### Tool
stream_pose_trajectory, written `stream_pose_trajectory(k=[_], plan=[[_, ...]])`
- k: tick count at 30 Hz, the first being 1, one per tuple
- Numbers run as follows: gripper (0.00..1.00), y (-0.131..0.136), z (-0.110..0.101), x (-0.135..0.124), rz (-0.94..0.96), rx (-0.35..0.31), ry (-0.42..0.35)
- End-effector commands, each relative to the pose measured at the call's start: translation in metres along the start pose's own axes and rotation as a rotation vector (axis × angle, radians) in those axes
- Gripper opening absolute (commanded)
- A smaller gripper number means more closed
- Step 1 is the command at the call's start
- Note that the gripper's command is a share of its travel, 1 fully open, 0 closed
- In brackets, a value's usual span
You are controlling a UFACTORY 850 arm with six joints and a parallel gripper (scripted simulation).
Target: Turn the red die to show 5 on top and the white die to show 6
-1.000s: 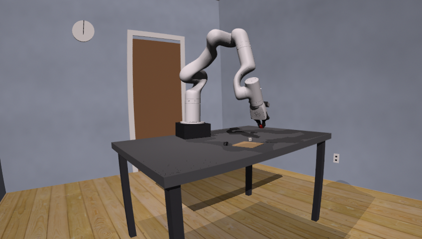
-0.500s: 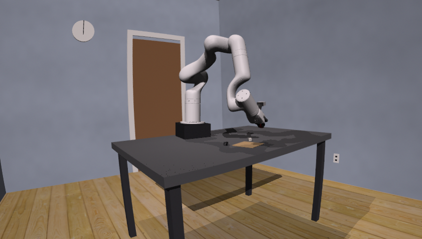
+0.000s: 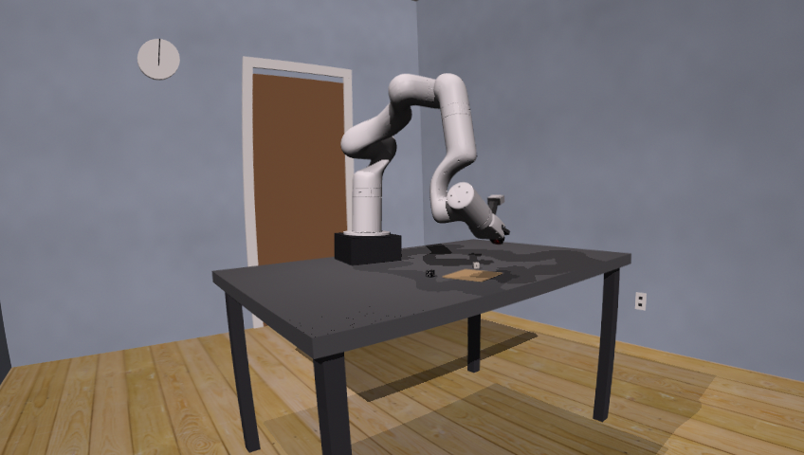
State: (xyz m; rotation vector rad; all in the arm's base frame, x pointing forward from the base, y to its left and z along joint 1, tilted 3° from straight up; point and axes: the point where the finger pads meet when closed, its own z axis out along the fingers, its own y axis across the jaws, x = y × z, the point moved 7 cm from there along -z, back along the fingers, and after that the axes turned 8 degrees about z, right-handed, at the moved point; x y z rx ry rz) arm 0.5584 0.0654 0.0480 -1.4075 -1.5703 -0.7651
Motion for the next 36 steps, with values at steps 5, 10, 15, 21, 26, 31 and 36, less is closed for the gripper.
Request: stream_pose_trajectory(k=[5,10,15,21,26,31,36], plan=[[0.15,0.003,0.009,-0.017,0.000,0.001,0.001],[0.15,0.005,0.017,-0.030,0.000,0.001,0.001],[0.15,0.007,0.024,-0.044,0.000,0.001,0.001],[0.15,0.010,0.032,-0.058,0.000,0.001,0.001],[0.15,0.010,0.035,-0.063,0.000,0.001,0.001],[0.15,0.011,0.035,-0.063,0.000,0.001,0.001],[0.15,0.011,0.035,-0.063,0.000,0.001,0.001]])
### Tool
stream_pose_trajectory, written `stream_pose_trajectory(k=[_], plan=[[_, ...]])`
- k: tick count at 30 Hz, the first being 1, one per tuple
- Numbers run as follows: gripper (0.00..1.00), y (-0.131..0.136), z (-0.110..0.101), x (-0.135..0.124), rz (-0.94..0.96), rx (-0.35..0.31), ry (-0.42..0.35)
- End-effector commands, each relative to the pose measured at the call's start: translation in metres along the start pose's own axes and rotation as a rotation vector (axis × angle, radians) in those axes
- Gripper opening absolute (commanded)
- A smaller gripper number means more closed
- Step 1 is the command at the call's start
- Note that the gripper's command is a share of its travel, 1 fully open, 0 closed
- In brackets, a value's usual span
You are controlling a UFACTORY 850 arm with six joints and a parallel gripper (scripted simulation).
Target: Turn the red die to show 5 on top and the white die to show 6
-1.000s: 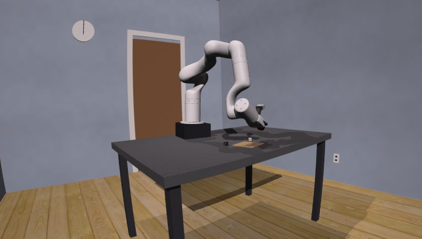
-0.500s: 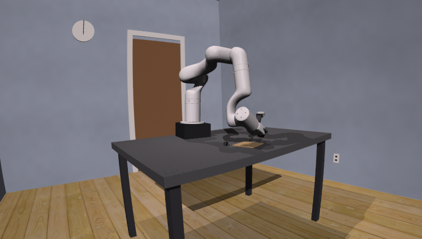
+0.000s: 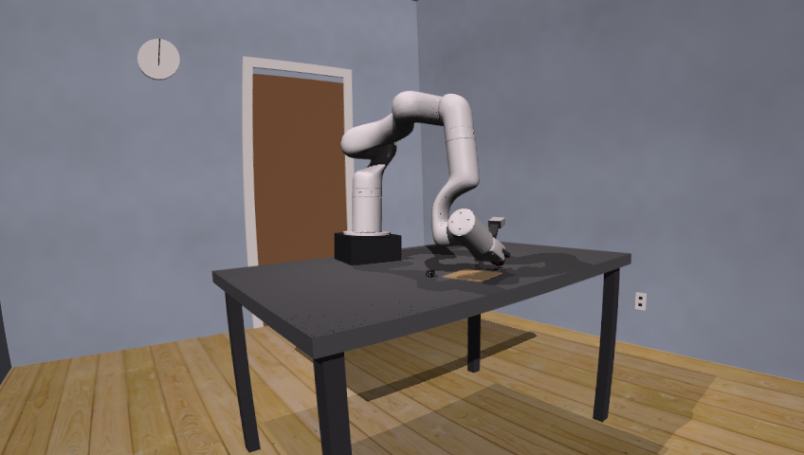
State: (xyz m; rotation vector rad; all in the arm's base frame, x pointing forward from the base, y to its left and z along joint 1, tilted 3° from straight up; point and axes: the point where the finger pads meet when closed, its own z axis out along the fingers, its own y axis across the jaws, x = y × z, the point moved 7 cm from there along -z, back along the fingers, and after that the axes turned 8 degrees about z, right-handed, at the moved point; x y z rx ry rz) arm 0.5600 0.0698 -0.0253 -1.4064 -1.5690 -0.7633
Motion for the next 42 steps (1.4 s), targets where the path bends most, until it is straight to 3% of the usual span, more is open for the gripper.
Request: stream_pose_trajectory(k=[1,42], plan=[[0.15,0.0006,-0.0004,0.0004,-0.001,-0.001,0.000],[0.15,0.0011,0.0016,-0.0033,-0.001,-0.001,0.000]])
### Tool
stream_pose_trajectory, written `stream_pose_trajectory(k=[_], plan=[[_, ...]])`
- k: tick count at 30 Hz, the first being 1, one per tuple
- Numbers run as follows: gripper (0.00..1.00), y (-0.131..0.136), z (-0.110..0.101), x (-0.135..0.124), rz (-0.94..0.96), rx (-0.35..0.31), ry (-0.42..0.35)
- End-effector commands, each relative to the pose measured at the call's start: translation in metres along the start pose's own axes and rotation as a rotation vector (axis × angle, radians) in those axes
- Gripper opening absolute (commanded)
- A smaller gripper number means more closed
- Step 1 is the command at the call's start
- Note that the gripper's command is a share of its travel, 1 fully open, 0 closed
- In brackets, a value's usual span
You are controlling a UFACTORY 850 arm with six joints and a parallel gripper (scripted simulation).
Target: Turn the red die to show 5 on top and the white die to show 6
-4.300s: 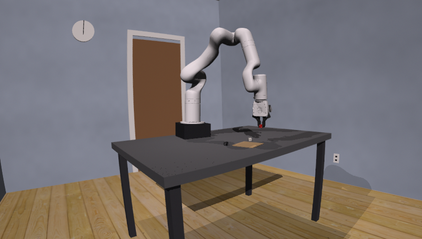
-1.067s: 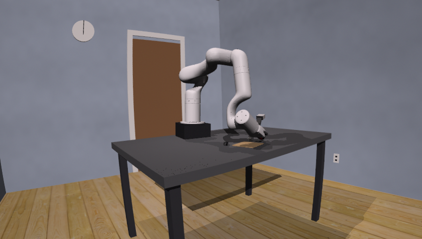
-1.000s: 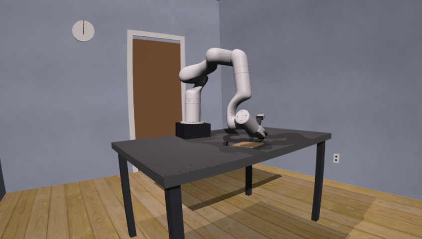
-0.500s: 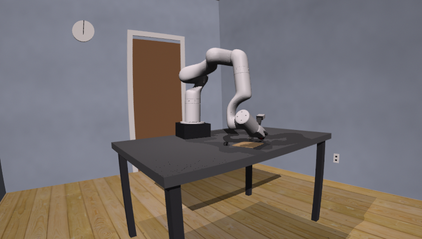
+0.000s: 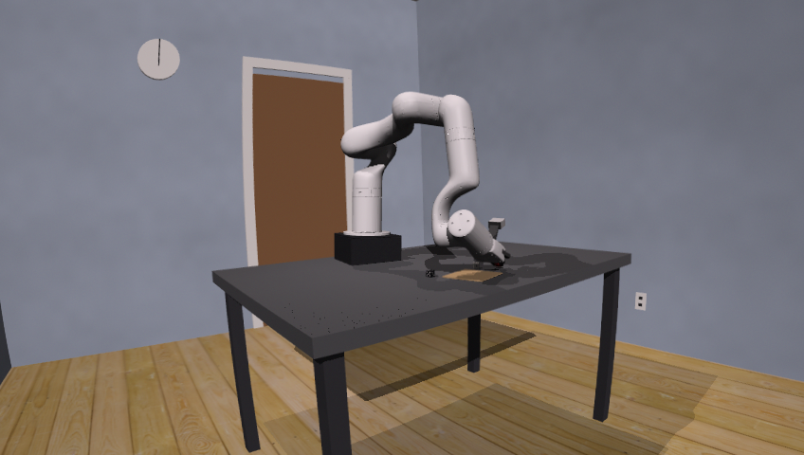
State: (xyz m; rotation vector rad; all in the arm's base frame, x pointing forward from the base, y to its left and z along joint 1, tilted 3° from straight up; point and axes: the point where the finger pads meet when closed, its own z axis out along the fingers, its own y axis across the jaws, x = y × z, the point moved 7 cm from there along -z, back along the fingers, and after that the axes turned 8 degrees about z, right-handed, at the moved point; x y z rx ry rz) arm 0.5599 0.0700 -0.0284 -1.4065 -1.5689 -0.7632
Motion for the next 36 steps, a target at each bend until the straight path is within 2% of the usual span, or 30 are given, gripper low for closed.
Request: stream_pose_trajectory(k=[1,36], plan=[[0.15,0.0008,0.0001,-0.0005,-0.002,-0.001,0.000],[0.15,0.0016,0.0031,-0.0062,-0.002,-0.001,0.000]])
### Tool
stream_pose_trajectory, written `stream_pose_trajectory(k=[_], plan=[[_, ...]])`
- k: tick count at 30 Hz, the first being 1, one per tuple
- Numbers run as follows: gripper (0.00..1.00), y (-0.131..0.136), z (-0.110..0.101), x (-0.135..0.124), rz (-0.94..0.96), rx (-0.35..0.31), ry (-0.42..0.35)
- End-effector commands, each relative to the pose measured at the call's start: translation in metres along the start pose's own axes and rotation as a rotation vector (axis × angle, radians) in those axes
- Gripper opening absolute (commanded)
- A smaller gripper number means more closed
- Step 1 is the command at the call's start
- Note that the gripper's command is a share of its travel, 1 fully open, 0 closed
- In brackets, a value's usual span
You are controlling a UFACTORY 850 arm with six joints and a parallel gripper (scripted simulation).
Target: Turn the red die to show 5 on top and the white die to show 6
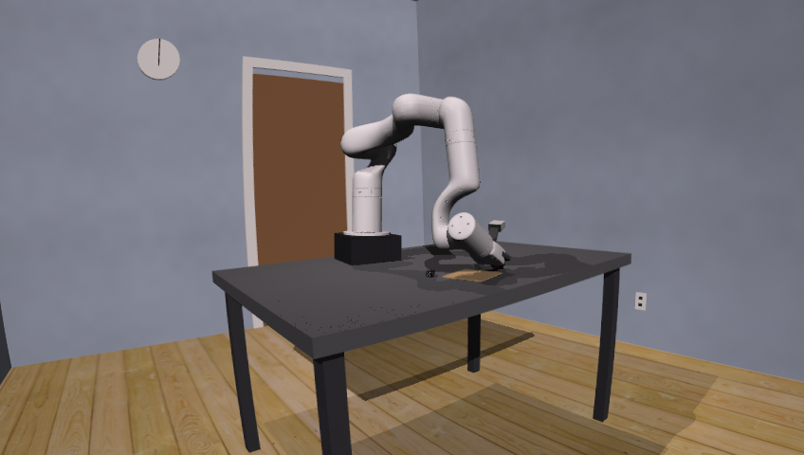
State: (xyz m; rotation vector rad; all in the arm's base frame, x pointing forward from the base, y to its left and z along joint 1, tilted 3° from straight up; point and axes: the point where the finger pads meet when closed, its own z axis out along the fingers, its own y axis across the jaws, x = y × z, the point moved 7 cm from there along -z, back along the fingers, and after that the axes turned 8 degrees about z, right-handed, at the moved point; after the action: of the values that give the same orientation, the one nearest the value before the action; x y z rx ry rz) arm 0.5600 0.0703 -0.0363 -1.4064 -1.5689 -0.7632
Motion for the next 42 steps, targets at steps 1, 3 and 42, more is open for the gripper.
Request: stream_pose_trajectory(k=[1,3,42], plan=[[0.15,0.0007,-0.0006,0.0007,-0.002,-0.001,0.000],[0.15,0.0007,-0.0006,0.0007,-0.002,-0.001,0.000],[0.36,0.0007,-0.0006,0.0007,-0.002,-0.001,0.000]])
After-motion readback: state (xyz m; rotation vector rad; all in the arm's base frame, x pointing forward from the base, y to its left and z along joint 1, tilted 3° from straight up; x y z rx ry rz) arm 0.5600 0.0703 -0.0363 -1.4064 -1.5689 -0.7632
